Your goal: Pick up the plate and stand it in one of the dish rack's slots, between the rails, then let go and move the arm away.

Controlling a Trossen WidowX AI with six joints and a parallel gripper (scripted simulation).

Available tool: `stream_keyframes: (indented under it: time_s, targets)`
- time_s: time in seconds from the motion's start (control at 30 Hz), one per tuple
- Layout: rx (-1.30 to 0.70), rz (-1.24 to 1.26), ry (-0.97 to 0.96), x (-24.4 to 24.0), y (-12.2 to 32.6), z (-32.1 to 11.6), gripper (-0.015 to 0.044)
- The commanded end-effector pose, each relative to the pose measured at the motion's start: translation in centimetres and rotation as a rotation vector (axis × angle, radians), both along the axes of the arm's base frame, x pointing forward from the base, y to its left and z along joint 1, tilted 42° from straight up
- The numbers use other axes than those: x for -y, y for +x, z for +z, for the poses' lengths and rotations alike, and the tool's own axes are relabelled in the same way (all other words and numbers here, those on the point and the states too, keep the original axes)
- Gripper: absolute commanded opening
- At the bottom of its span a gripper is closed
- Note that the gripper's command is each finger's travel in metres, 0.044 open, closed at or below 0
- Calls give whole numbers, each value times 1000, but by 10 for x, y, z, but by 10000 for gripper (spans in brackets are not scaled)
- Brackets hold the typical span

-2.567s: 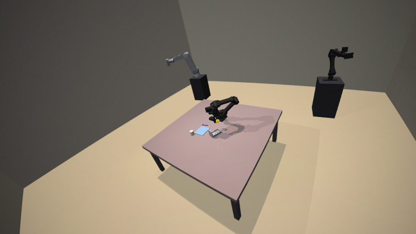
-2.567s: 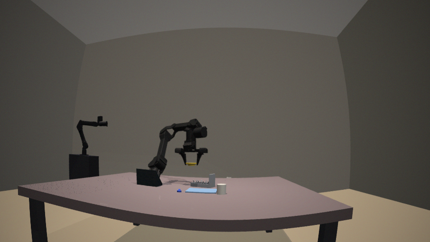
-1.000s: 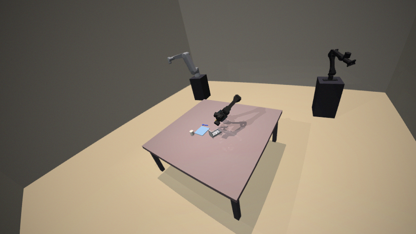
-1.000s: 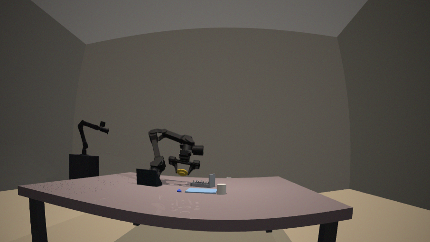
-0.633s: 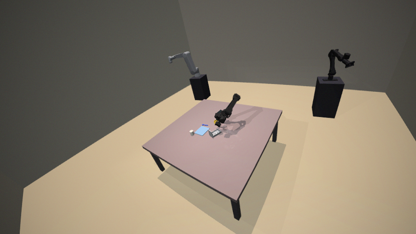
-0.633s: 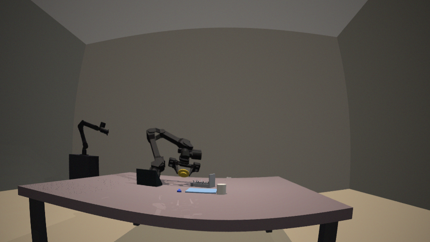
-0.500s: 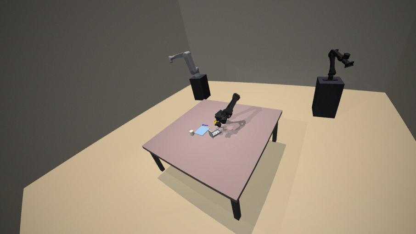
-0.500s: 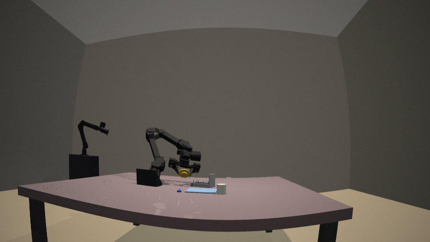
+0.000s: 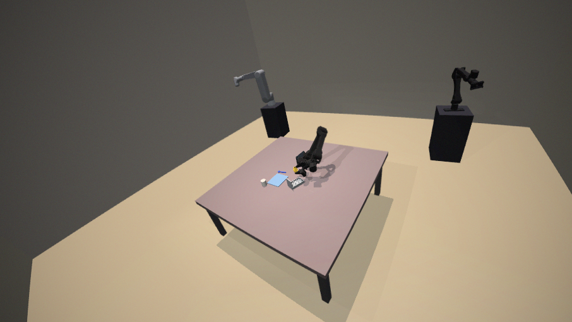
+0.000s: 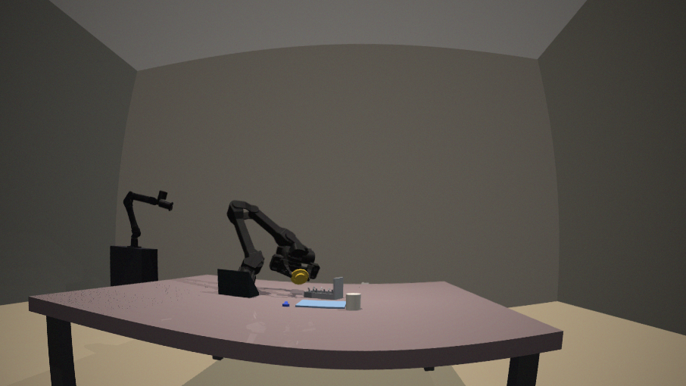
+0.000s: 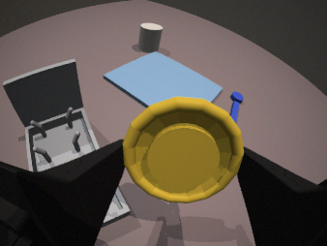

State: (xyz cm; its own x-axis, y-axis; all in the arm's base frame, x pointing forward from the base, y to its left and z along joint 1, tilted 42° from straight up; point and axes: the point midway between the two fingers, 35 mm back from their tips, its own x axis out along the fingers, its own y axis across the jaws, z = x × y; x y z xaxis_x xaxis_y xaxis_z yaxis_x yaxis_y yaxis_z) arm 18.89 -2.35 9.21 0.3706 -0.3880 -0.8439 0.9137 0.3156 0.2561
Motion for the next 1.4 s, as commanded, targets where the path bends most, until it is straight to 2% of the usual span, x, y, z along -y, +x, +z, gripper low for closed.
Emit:
stream_keyframes:
  time_s: [0.0, 0.73, 1.37]
  targets:
    - [61, 19, -48, 0, 3, 3, 0]
    - [411, 150, -254, -22, 16, 22, 0]
    - [751, 166, -345, -37, 7, 43, 0]
